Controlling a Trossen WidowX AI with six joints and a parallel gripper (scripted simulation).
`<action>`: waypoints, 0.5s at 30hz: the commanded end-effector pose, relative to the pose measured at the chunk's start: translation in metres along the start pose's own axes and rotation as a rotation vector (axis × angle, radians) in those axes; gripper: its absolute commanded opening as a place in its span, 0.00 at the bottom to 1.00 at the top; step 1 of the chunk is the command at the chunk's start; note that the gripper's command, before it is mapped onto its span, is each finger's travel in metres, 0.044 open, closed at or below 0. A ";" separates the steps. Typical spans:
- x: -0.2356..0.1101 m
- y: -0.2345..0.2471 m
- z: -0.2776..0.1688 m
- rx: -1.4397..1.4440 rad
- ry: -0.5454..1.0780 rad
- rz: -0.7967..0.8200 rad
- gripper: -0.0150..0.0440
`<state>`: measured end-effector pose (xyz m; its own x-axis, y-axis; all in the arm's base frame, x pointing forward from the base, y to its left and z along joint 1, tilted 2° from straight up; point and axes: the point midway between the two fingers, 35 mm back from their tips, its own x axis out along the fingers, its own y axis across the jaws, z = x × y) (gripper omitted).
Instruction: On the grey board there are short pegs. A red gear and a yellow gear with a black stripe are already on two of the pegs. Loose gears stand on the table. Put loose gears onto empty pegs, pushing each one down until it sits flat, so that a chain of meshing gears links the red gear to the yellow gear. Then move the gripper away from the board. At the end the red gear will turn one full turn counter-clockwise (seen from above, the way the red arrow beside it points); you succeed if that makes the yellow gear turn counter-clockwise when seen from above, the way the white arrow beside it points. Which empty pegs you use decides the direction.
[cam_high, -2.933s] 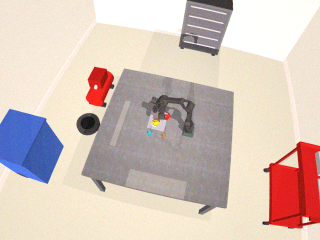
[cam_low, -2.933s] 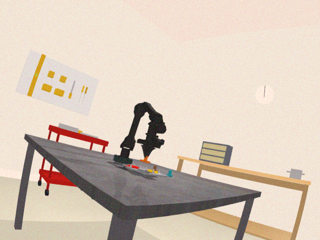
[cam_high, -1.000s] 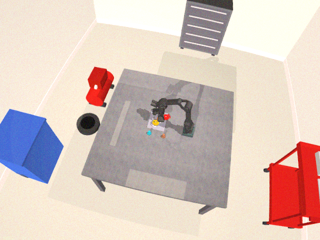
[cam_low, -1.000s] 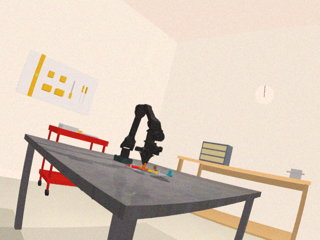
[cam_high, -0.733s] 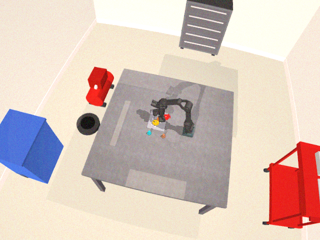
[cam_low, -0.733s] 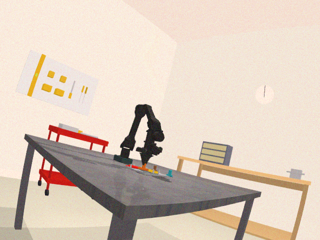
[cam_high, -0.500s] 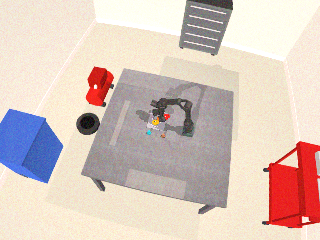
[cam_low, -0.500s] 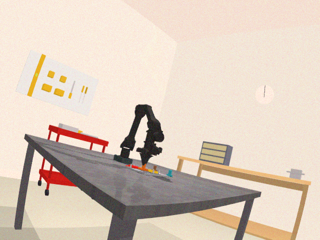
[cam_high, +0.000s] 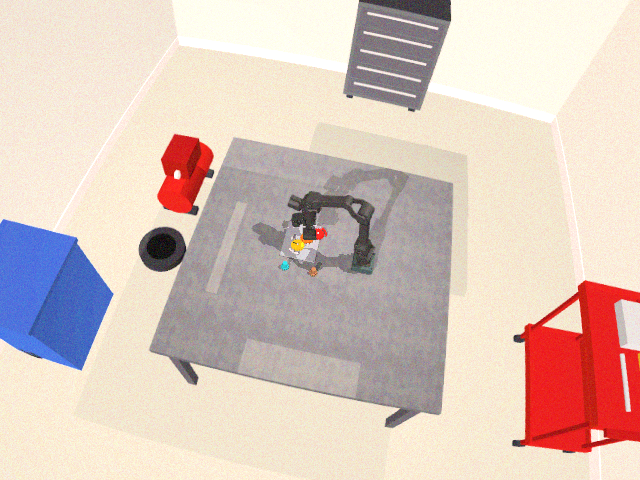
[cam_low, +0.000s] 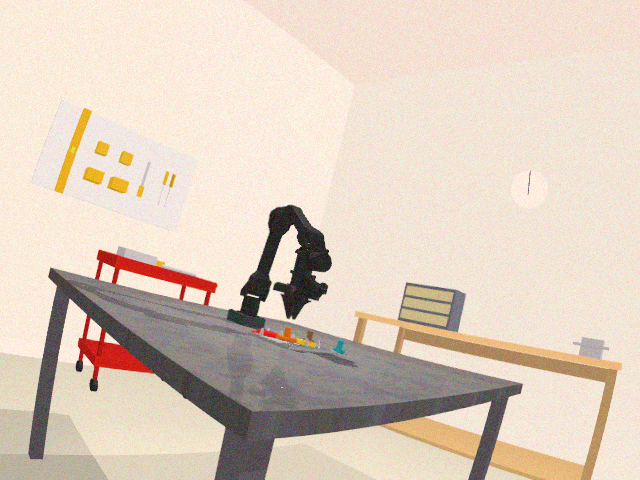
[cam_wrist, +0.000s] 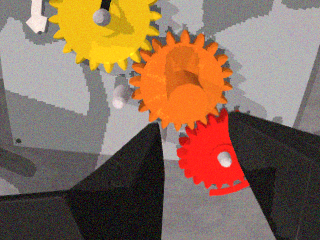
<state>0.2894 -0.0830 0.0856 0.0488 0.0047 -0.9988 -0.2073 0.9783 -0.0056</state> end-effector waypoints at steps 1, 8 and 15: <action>-0.013 0.000 0.000 0.017 -0.006 -0.004 0.49; -0.056 0.002 -0.004 0.004 -0.007 -0.004 0.80; -0.056 0.002 -0.004 0.004 -0.007 -0.004 1.00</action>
<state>0.2831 -0.0819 0.1414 0.0607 0.0016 -0.9982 -0.1984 0.9801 -0.0105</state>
